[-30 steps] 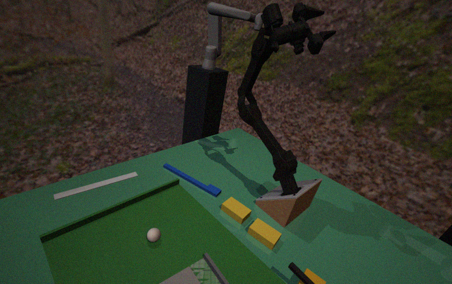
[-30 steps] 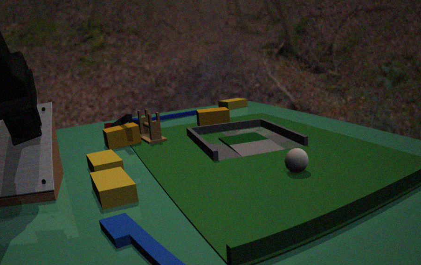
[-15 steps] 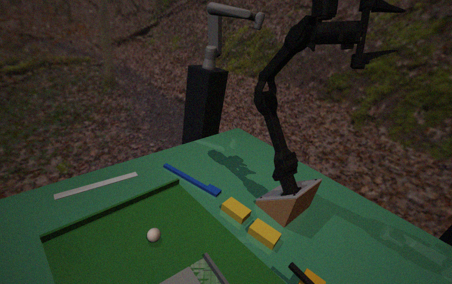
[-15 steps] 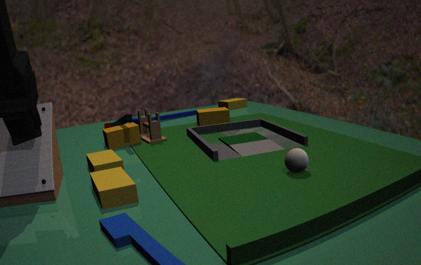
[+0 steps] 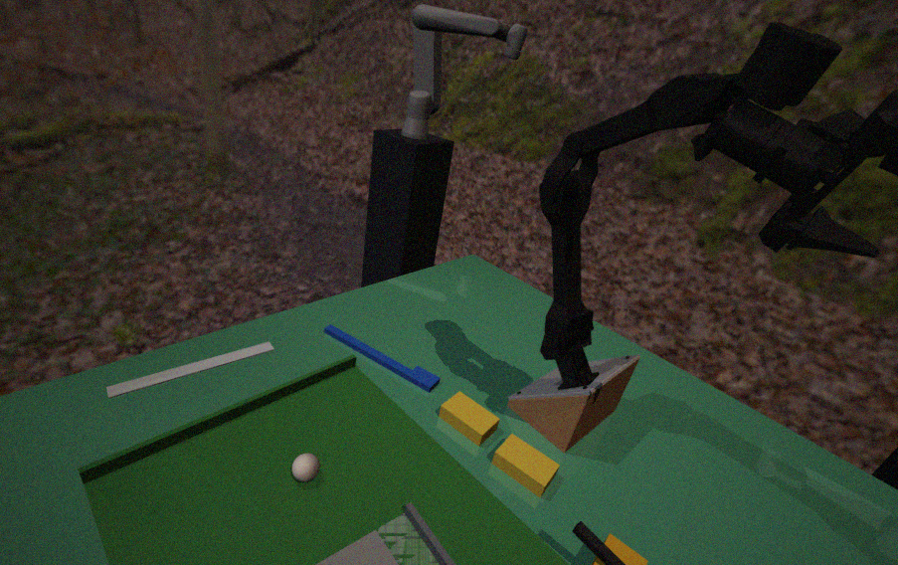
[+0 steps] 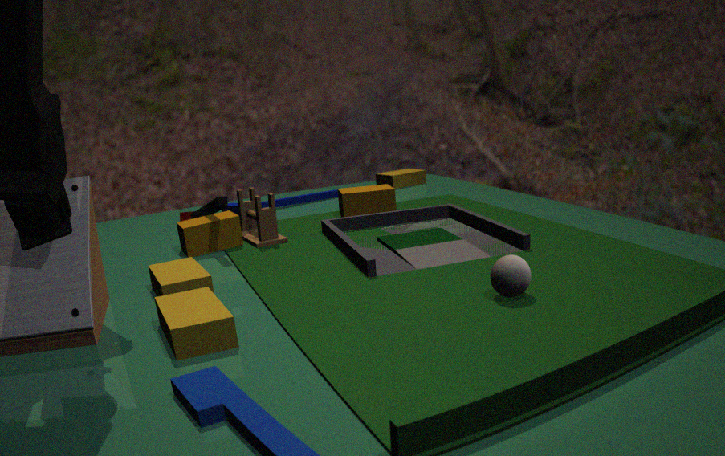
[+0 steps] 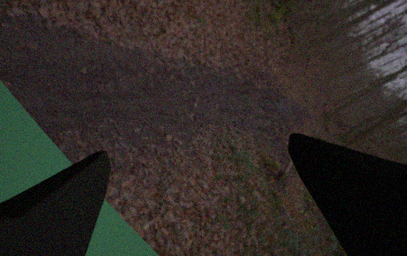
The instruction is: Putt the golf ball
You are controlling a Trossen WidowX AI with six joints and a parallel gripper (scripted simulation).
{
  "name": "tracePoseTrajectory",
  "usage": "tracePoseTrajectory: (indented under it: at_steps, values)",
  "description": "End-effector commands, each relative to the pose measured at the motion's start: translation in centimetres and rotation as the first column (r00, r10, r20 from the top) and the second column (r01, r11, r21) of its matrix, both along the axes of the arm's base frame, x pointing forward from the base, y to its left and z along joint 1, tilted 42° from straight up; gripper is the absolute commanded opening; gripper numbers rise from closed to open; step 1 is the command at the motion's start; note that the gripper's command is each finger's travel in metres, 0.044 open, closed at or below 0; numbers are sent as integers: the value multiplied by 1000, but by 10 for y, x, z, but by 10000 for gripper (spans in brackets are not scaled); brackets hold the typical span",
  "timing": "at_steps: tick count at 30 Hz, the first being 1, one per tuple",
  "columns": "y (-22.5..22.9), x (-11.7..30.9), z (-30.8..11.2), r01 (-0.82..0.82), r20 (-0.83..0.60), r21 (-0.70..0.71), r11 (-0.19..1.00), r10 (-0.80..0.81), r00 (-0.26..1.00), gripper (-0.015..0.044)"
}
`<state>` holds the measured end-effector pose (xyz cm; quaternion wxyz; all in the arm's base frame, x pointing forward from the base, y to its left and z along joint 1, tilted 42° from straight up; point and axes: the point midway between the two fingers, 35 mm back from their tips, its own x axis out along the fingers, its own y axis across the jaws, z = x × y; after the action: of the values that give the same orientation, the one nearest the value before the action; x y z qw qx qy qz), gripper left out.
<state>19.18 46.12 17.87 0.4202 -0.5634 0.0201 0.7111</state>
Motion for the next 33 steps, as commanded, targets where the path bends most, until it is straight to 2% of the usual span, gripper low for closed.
tracePoseTrajectory:
  at_steps: [1,9,18,27,33]
  values:
    - [-14,33,-65,163,-39,-174,971,-172,984,440]
    - [-64,76,-178,398,-4,-474,785,-454,891,440]
    - [-154,97,-294,552,179,-723,415,-659,731,440]
    - [-263,77,-381,584,434,-811,-9,-678,593,440]
    - [-271,73,-387,584,454,-811,-40,-672,585,440]
